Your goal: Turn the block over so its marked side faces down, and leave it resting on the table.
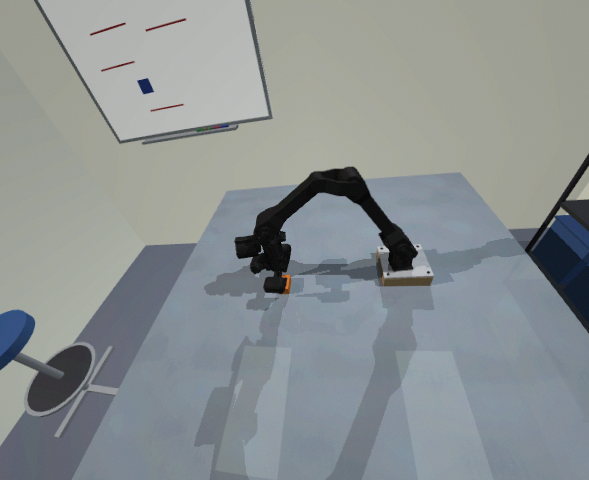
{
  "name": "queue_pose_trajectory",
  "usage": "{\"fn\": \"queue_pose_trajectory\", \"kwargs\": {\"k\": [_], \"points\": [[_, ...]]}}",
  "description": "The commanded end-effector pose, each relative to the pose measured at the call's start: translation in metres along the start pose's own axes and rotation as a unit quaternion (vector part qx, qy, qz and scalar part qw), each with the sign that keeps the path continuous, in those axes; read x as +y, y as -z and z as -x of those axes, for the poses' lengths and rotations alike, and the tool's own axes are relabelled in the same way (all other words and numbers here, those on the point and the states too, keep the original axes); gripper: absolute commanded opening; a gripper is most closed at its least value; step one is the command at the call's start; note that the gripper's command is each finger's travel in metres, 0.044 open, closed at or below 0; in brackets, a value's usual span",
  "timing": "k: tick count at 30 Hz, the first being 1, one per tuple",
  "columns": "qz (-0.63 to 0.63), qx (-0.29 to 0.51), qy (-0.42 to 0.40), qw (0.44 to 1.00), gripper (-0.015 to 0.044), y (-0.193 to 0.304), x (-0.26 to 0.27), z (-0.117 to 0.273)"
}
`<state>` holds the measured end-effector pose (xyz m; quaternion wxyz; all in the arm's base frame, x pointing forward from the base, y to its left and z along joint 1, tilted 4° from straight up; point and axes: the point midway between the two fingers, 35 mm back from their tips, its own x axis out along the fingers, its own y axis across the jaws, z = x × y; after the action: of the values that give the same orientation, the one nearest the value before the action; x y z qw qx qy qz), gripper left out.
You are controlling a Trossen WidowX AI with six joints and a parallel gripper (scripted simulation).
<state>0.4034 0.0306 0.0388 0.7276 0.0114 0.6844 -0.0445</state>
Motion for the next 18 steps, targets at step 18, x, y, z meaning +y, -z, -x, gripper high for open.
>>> {"fn": "queue_pose_trajectory", "kwargs": {"k": [18], "points": [[0.003,-0.001,0.002,1.000,0.0282,0.000,-0.001,-0.016]]}}
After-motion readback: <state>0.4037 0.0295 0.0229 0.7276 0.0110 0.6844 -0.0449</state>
